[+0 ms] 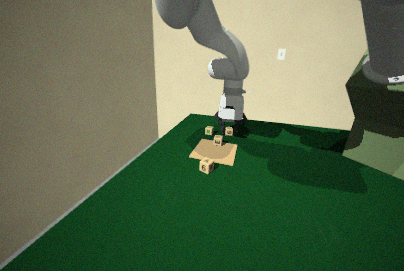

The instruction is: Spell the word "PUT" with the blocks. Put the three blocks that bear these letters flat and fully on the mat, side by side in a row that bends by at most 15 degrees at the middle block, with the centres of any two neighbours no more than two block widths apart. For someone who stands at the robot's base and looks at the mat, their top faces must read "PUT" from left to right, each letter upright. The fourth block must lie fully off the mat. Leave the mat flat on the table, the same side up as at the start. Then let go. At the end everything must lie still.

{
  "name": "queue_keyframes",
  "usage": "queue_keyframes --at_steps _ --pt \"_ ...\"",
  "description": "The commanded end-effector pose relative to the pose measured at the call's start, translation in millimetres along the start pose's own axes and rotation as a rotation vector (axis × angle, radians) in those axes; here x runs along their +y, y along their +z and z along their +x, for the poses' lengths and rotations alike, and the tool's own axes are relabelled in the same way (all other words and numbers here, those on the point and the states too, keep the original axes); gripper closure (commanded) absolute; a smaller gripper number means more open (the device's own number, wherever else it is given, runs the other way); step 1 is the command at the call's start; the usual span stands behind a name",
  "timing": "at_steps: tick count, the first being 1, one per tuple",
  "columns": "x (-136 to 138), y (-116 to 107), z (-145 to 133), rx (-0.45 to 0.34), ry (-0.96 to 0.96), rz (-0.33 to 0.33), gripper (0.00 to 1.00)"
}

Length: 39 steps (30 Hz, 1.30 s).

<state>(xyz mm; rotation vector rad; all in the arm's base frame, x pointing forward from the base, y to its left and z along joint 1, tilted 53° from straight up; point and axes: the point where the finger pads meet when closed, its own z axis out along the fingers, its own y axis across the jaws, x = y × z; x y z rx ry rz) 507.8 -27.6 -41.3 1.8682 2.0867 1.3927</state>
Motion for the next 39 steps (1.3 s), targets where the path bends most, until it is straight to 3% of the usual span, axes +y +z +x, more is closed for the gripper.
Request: queue_keyframes --at_steps 1,8,9,39 --pt "0.7 -0.7 -0.6 -0.002 0.0 -0.001 0.53" --pt "0.7 -0.7 -0.6 -0.002 0.0 -0.001 0.53" --pt "0.7 -0.7 -0.6 -0.002 0.0 -0.001 0.73" --pt "0.7 -0.7 -0.6 -0.002 0.0 -0.001 0.73"
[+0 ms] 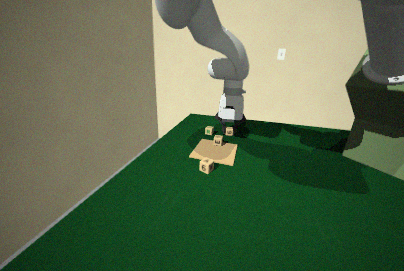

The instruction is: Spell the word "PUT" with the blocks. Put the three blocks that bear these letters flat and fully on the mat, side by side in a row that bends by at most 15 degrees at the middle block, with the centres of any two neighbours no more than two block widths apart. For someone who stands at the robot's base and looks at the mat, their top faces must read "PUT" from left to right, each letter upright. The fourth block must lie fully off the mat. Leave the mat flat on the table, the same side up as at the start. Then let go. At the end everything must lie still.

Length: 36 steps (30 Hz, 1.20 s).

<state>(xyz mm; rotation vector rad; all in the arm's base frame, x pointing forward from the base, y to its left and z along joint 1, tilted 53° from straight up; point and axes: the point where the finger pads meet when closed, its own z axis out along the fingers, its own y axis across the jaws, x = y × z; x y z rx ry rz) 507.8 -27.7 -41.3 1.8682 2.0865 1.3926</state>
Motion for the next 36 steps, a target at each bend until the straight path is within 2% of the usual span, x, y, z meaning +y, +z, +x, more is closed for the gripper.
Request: queue_keyframes --at_steps 1,7,12,14,20,24,36 --pt "0.6 -0.7 -0.5 -0.001 0.0 -0.001 0.73" --pt "0.6 -4.3 -0.5 -0.001 0.0 -0.001 0.73" --pt "0.6 -29.1 -0.5 -0.001 0.0 -0.001 0.73" --pt "0.6 -29.1 -0.5 -0.001 0.0 -0.001 0.73" --pt "0.5 -74.6 -0.4 -0.001 0.0 -0.001 0.73" --pt "0.5 -94.7 -0.4 -0.001 0.0 -0.001 0.73" --pt "0.5 -100.7 -0.4 -0.001 0.0 -0.001 0.73"
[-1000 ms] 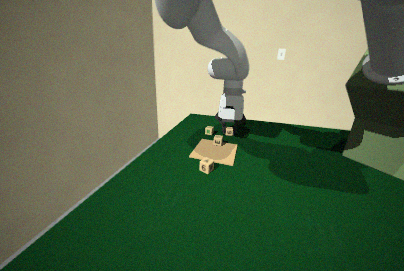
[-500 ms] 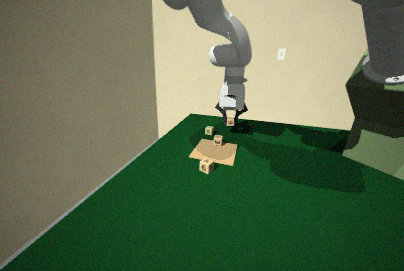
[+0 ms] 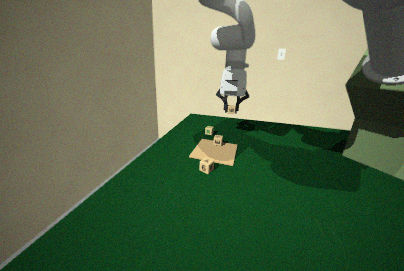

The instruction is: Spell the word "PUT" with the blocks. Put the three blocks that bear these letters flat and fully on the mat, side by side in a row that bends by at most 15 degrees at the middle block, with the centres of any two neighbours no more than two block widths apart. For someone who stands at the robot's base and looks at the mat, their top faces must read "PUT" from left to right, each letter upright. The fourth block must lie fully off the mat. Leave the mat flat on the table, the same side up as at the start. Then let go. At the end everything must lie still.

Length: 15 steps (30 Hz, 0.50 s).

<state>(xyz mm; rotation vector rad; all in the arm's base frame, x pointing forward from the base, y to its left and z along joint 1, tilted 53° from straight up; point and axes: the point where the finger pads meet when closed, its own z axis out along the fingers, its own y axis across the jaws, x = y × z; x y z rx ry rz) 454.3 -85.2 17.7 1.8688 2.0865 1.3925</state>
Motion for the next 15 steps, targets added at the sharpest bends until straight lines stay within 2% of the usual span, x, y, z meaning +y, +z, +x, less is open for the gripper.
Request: queue_keyframes --at_steps 1,12,15 --pt "0.9 -2.4 -0.4 -0.001 -0.001 -0.001 0.73" --pt "2.8 -2.3 3.6 -0.002 -0.076 0.0 0.73" --pt "4.9 -2.2 8.3 -0.003 -0.165 0.001 0.73"
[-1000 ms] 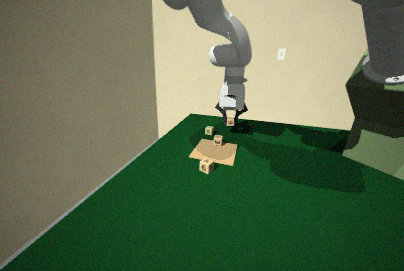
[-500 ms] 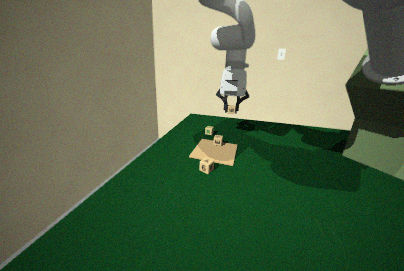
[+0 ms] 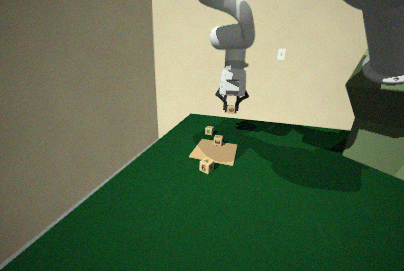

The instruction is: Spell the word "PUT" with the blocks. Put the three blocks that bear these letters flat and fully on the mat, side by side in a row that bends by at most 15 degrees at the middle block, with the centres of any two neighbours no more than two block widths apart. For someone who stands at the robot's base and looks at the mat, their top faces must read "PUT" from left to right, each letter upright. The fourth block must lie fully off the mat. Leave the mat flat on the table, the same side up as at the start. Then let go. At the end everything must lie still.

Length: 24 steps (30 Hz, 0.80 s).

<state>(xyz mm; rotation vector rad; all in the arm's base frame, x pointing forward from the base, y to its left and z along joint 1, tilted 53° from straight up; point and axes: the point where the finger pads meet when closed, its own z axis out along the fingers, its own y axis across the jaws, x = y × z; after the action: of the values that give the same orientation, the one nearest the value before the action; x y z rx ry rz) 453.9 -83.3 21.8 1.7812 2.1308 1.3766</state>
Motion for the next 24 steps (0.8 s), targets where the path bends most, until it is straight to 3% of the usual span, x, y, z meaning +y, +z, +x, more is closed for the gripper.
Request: queue_keyframes --at_steps 1,24 --pt "4.4 -0.7 6.3 -0.004 -0.136 0.0 0.73" --pt "16.4 -0.4 31.8 -0.005 -0.627 0.007 0.73"
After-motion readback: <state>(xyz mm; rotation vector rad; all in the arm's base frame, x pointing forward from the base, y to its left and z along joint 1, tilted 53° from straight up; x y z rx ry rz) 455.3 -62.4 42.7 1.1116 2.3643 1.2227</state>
